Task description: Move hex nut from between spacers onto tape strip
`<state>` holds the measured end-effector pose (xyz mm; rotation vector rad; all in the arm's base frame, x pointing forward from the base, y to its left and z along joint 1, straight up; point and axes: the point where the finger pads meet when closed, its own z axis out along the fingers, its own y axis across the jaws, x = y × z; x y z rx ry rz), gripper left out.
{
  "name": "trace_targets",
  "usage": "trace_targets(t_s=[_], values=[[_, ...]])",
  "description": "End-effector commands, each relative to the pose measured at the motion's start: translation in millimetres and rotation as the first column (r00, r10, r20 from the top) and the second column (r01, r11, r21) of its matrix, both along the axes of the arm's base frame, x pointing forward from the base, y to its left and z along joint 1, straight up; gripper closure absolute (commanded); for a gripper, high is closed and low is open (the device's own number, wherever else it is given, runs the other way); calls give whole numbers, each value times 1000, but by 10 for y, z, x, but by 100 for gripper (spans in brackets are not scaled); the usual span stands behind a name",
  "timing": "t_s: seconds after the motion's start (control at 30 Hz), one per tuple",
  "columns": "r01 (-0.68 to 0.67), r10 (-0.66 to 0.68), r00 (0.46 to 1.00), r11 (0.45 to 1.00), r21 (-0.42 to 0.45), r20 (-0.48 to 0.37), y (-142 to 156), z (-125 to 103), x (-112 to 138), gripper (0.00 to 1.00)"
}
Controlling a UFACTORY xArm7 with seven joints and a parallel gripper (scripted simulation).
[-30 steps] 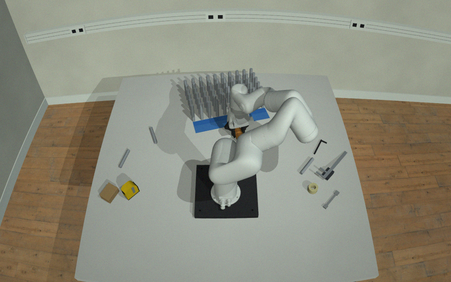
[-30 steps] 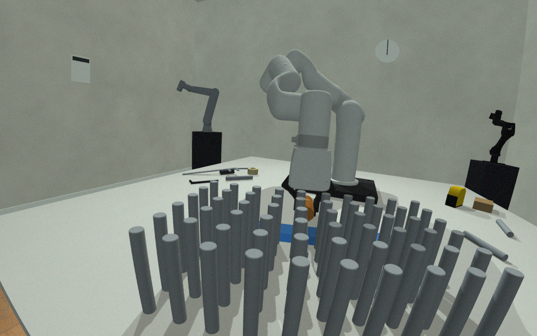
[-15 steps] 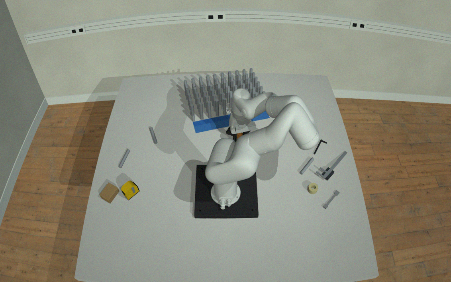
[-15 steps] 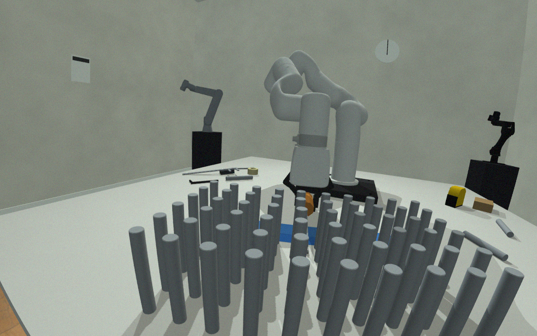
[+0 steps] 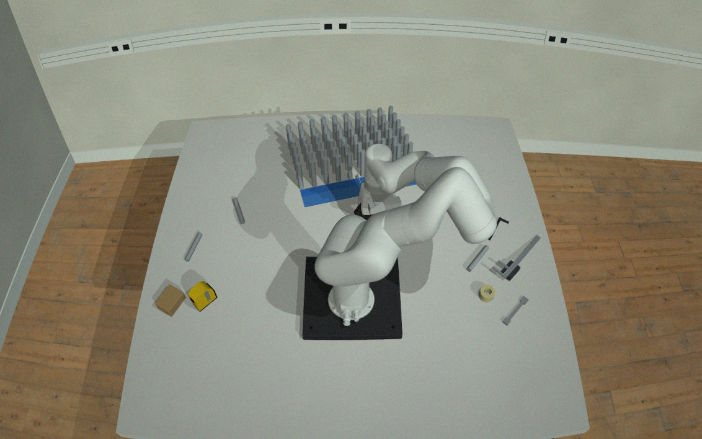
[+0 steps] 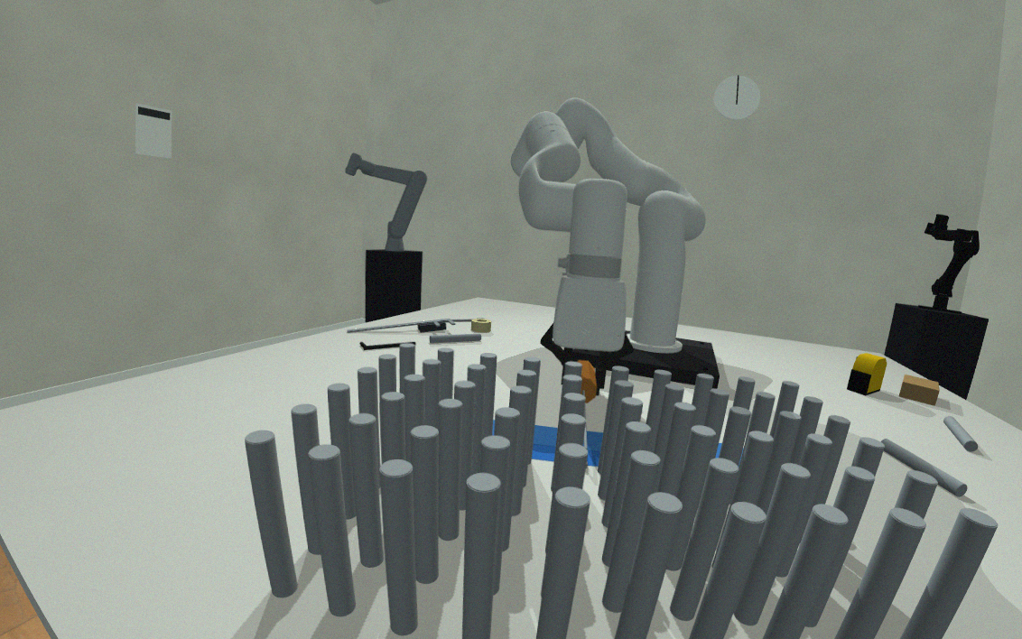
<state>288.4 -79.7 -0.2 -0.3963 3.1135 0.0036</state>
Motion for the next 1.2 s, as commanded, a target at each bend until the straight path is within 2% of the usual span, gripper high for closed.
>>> trace_targets(t_s=[0.0, 0.53, 1.17], values=[[-1, 1, 1000, 1000, -1, 4, -22, 15, -67, 100], [-1, 1, 1000, 1000, -1, 4, -55, 14, -208, 100], [-1, 1, 1000, 1000, -1, 4, -62, 14, -237, 100]])
